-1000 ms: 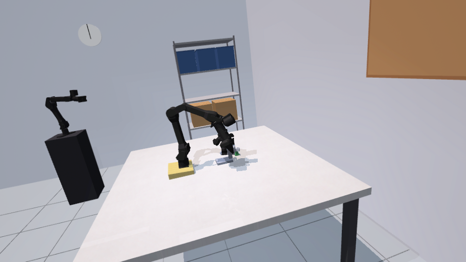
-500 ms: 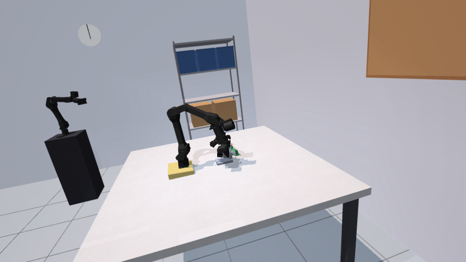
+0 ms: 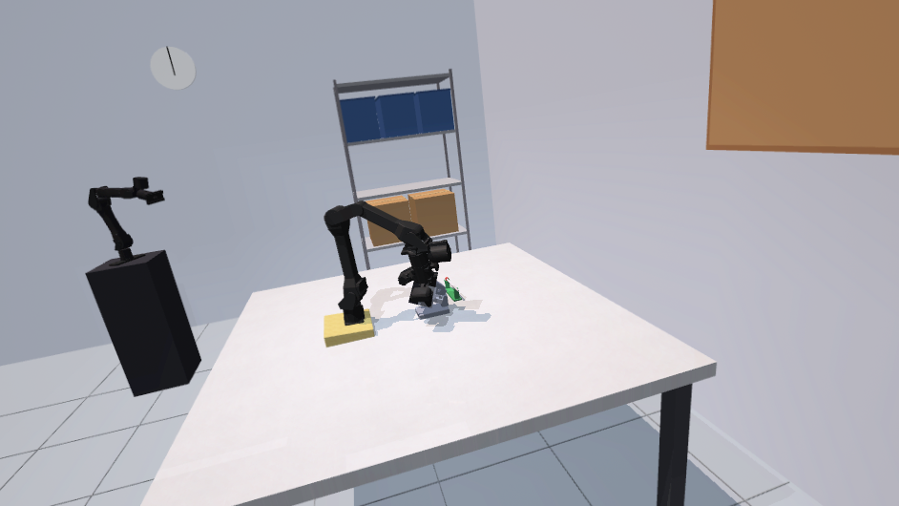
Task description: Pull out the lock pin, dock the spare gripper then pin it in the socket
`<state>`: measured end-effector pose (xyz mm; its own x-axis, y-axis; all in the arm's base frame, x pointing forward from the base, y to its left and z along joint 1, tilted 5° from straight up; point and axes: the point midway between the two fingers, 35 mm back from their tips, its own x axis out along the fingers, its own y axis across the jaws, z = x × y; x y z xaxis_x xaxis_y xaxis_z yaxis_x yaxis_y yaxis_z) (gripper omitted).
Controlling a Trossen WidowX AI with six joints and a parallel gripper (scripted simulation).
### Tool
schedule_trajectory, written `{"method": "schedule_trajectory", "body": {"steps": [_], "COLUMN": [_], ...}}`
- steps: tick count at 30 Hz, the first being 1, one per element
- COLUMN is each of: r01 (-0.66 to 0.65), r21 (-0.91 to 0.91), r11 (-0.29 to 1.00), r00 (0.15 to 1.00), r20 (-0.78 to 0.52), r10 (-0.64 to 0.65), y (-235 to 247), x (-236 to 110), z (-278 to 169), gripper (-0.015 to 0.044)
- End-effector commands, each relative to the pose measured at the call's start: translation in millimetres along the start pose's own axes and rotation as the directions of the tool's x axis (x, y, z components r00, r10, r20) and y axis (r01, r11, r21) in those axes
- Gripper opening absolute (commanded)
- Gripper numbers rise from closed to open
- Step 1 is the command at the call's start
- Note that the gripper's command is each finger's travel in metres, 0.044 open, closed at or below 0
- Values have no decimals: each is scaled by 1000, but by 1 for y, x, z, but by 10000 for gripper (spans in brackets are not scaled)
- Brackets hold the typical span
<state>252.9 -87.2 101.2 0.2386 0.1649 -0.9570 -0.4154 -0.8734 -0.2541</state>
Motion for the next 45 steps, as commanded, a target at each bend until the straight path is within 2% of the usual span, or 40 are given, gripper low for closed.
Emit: {"method": "schedule_trajectory", "body": {"steps": [1, 12, 23, 31, 40, 45], "r01": [57, 212, 356, 440, 499, 502], "r21": [30, 158, 342, 492, 650, 661], "r11": [998, 964, 870, 751, 573, 558], "r00": [997, 958, 869, 772, 648, 638], "r20": [47, 160, 222, 220, 160, 153], "r10": [-58, -237, -443, -596, -745, -755], "y": [-4, -17, -34, -47, -59, -60], "x": [2, 2, -8, -21, -39, -40], "z": [9, 34, 53, 61, 60, 60], "gripper": [0, 0, 0, 0, 0, 0]}}
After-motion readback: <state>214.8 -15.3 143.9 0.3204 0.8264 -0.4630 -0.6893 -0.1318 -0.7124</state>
